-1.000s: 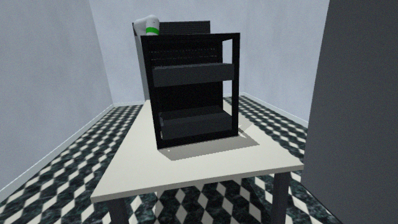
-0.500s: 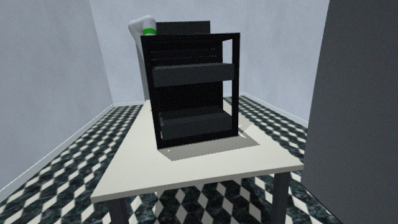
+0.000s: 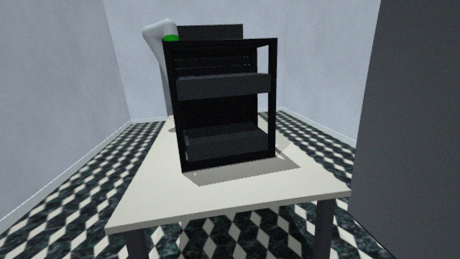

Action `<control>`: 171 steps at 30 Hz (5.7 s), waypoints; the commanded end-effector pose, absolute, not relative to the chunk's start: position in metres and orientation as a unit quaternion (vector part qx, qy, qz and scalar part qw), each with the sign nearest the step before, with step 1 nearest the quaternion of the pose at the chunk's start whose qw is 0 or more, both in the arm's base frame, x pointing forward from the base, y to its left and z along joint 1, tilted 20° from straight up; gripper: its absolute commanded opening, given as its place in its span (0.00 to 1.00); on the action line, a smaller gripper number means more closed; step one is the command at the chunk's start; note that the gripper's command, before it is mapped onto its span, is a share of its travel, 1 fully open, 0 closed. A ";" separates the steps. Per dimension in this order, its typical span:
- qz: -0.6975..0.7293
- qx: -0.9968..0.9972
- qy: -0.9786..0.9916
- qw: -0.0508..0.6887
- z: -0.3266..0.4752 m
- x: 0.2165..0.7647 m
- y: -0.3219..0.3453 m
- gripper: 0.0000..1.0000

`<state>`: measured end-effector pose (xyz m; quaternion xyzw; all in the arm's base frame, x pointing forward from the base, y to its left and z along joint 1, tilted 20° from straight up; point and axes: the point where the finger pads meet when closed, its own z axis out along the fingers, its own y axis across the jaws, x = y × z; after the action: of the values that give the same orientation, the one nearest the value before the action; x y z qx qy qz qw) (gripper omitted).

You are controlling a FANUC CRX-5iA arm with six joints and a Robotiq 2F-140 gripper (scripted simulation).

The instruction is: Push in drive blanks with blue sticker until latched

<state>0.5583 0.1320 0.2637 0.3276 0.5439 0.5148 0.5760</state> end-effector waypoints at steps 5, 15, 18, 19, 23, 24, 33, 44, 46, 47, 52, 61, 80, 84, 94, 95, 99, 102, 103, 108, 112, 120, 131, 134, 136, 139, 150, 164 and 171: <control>0.515 0.328 0.544 0.576 0.264 0.558 0.132 1.00; 0.515 0.328 0.544 0.576 0.264 0.558 0.132 1.00; 0.515 0.328 0.544 0.576 0.264 0.558 0.132 1.00; 0.515 0.328 0.544 0.576 0.264 0.558 0.132 1.00; 0.515 0.328 0.544 0.576 0.264 0.558 0.132 1.00; 0.515 0.328 0.544 0.576 0.264 0.558 0.132 1.00; 0.515 0.328 0.544 0.576 0.264 0.558 0.132 1.00; 0.515 0.328 0.544 0.576 0.264 0.558 0.132 1.00; 0.515 0.328 0.544 0.576 0.264 0.558 0.132 1.00; 0.515 0.328 0.544 0.576 0.264 0.558 0.132 1.00; 0.515 0.328 0.544 0.576 0.264 0.558 0.132 1.00; 0.515 0.328 0.544 0.576 0.264 0.558 0.132 1.00; 0.515 0.328 0.544 0.576 0.264 0.558 0.132 1.00; 0.515 0.328 0.544 0.576 0.264 0.558 0.132 1.00; 0.515 0.328 0.544 0.576 0.268 0.560 0.119 1.00; 0.515 0.328 0.544 0.576 0.269 0.560 0.115 1.00; 0.515 0.328 0.544 0.576 0.271 0.561 0.106 1.00; 0.515 0.328 0.544 0.576 0.276 0.563 0.090 1.00; 0.515 0.328 0.544 0.576 0.277 0.563 0.084 1.00; 0.515 0.328 0.544 0.576 0.285 0.566 0.056 1.00; 0.515 0.328 0.544 0.576 0.289 0.567 0.043 1.00; 0.515 0.328 0.544 0.576 0.290 0.568 0.039 1.00; 0.515 0.328 0.544 0.576 0.290 0.568 0.039 1.00; 0.515 0.328 0.544 0.576 0.290 0.568 0.039 1.00; 0.515 0.328 0.544 0.576 0.290 0.568 0.039 1.00; 0.515 0.328 0.544 0.576 0.290 0.568 0.039 1.00; 0.515 0.328 0.544 0.576 0.290 0.568 0.039 1.00; 0.515 0.328 0.544 0.576 0.290 0.568 0.039 1.00; 0.515 0.328 0.544 0.576 0.290 0.568 0.039 1.00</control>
<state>0.5675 0.0386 0.2900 0.3276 0.5438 0.5149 0.5760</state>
